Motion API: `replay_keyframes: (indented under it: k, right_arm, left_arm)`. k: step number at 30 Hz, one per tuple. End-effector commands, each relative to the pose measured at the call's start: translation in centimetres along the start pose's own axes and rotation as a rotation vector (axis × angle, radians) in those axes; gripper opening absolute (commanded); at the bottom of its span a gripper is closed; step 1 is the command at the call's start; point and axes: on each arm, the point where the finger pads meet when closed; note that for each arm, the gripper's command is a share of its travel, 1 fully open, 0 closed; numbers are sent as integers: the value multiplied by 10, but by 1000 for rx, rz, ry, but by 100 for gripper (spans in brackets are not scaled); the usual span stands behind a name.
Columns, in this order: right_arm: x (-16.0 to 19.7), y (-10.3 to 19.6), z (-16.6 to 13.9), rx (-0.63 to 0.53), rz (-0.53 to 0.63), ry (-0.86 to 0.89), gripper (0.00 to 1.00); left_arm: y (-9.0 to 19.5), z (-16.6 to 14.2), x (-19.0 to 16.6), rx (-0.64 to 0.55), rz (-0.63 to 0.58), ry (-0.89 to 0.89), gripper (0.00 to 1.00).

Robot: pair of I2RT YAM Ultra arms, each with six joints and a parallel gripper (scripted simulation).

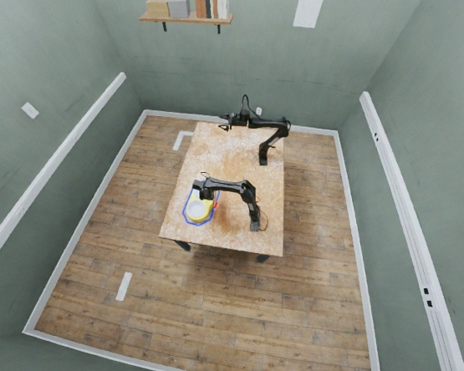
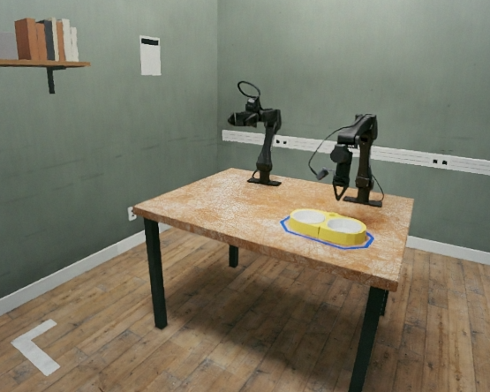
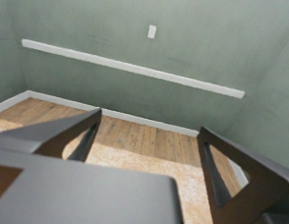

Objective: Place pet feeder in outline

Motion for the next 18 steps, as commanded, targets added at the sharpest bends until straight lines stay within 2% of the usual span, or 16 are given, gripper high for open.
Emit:
replay_keyframes:
  k: [1, 3, 4, 5, 6, 11, 12, 13, 14, 15, 17, 18]
  right_arm:
    - [2, 8, 28, -71, 1, 8, 100]
    - [2, 8, 28, -71, 1, 8, 100]
    - [-1, 4, 20, -52, -4, 4, 100]
    - [2, 6, 27, -67, 1, 8, 100]
    - [2, 6, 25, -63, 2, 8, 100]
    - [3, 5, 25, -61, 4, 9, 100]
    - [3, 6, 26, -66, 4, 8, 100]
    - [3, 5, 25, -63, 5, 8, 100]
    - [3, 5, 25, -62, 5, 8, 100]
    - [4, 5, 24, -60, 6, 9, 100]
    - [0, 4, 23, -56, -4, 8, 100]
    - [-1, 4, 23, -58, -2, 7, 100]
  left_arm:
    - [-1, 14, 7, -80, 125, 163, 47]
    - [-1, 14, 7, -80, 125, 163, 47]
    - [23, 12, 18, -96, 191, 151, 47]
    - [27, 11, 21, -106, 208, 172, 47]
    - [42, 6, 36, -137, 281, 237, 47]
    - [78, 8, 65, -240, 357, 412, 47]
    - [49, 10, 46, -249, 369, 442, 47]
    - [69, 8, 51, -271, 417, 436, 47]
    - [72, 8, 52, -284, 429, 452, 47]
    - [89, 8, 61, -336, 485, 502, 47]
    - [111, 0, 75, -372, 506, 568, 47]
    - [91, 3, 66, -391, 511, 607, 47]
Point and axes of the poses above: on each arm, the point where the finger pads meet when closed, its own y axis back along the fingers, its own x axis across the jaws, z = x × y, and after that the axes turned 5 degrees about y, right-handed
